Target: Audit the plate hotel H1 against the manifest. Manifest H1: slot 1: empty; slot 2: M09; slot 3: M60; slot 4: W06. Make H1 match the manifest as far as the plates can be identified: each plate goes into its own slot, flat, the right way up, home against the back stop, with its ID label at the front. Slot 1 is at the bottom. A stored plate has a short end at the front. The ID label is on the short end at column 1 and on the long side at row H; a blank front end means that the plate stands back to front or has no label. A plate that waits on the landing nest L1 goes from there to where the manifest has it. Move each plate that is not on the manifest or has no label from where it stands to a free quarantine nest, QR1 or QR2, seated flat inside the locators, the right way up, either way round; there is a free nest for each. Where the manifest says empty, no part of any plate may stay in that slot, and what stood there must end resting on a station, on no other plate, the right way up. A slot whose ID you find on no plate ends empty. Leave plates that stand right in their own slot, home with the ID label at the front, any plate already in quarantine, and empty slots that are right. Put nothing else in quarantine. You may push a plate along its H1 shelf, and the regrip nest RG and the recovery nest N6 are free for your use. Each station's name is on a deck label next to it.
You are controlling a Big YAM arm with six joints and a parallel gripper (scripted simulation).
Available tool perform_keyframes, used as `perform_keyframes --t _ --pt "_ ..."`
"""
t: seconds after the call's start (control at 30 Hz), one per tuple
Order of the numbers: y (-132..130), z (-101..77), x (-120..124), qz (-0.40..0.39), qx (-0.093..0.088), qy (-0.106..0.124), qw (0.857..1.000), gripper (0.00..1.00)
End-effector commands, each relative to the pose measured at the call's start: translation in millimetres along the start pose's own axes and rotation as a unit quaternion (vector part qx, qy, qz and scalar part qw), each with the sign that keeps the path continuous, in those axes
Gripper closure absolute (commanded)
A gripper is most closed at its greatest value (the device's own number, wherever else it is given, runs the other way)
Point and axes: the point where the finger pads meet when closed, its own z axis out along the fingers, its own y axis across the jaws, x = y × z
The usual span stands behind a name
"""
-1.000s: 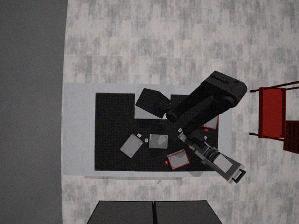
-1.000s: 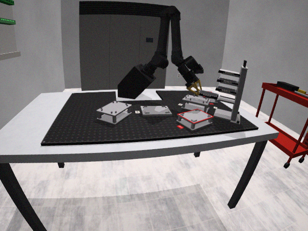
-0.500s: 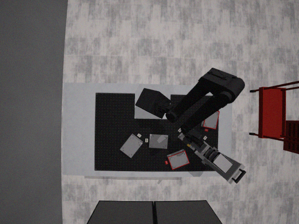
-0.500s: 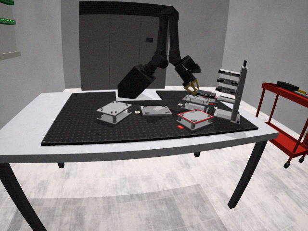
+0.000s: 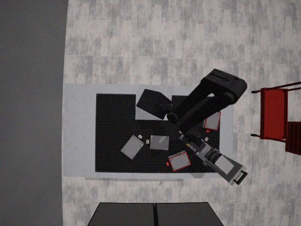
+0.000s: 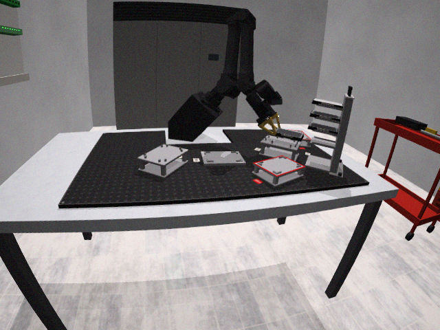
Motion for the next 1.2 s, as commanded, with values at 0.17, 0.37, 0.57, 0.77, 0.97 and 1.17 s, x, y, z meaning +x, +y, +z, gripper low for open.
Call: perform_keyframes --t 0.17,0.37,0.57,0.77,0.97,1.17 --pt "-2.5 -4.3 2.6 -0.009 0.003 -0.011 1.000 0.14" --pt "-2.2 -7.9 10.0 -0.009 0.003 -0.011 1.000 0.14" --pt "1.4 -7.1 10.6 -0.010 -0.003 -0.013 1.000 0.14" --pt "1.4 -6.8 16.7 -0.007 -0.002 -0.010 1.000 0.14" --pt "1.2 -5.1 19.2 -0.006 -0.002 -0.010 1.000 0.14" --pt "-1.0 -4.0 20.0 -0.005 0.002 -0.011 1.000 0.14"
